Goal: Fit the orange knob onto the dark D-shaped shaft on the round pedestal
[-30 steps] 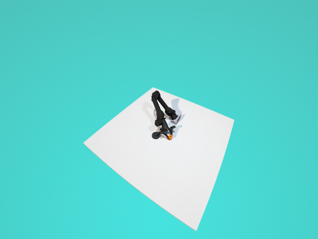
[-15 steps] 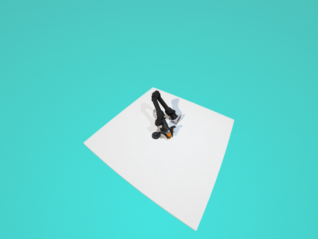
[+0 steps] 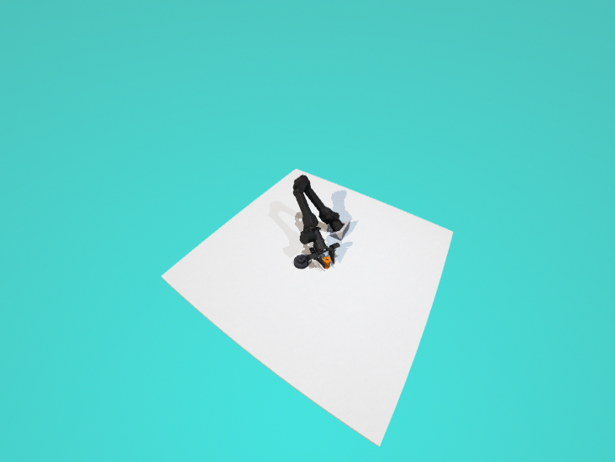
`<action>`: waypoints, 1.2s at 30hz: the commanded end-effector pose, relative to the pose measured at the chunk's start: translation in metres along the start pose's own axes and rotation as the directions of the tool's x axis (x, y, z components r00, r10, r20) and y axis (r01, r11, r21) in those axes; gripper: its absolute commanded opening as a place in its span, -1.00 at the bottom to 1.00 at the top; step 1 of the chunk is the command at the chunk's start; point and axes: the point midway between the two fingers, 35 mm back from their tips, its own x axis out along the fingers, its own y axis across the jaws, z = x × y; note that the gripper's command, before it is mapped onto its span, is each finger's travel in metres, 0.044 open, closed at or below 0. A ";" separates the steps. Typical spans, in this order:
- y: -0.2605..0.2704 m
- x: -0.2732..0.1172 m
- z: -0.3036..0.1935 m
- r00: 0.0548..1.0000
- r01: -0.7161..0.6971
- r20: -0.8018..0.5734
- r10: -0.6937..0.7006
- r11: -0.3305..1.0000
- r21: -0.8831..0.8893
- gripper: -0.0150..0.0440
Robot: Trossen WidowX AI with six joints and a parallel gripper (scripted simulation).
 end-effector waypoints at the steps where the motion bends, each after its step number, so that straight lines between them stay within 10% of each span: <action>1: 0.000 0.000 -0.001 1.000 0.001 -0.004 -0.001 1.000 0.000 0.48; 7: 0.000 0.000 -0.001 1.000 0.001 -0.004 -0.001 1.000 0.000 1.00; 27: -0.001 -0.044 -0.068 1.000 0.007 0.006 -0.007 1.000 0.004 1.00; 36: -0.011 -0.038 -0.066 0.860 0.112 0.491 -0.136 0.991 0.078 1.00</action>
